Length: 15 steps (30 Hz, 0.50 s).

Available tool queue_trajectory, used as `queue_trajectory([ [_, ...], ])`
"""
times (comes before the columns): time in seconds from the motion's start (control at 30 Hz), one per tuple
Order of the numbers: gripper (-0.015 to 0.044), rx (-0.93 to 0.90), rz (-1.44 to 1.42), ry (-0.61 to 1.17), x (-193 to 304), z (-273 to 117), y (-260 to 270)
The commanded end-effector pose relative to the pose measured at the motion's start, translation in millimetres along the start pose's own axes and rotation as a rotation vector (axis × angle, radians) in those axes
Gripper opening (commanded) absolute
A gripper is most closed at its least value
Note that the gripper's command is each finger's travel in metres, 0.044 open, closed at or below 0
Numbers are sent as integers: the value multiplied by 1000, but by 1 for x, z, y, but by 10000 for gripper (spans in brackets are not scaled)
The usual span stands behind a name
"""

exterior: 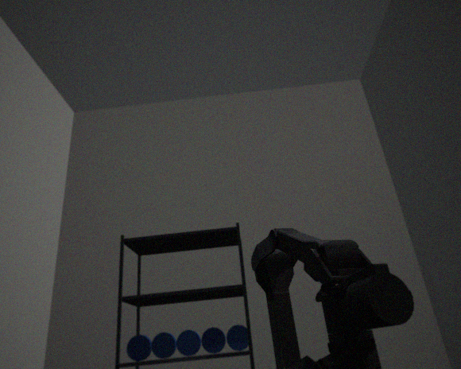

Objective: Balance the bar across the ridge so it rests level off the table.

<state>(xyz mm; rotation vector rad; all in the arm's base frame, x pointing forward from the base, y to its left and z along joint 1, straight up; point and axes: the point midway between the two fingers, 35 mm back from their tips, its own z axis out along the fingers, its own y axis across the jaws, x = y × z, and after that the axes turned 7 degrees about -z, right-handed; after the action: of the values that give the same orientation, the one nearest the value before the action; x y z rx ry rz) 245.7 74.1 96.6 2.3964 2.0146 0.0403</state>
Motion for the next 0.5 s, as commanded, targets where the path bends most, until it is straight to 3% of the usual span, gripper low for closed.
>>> queue_trajectory([
  [0.0, 0, 1, 3, -1, 0, 3, 0],
  [0.47, 0, 1, 3, -1, 0, 0, 0],
])
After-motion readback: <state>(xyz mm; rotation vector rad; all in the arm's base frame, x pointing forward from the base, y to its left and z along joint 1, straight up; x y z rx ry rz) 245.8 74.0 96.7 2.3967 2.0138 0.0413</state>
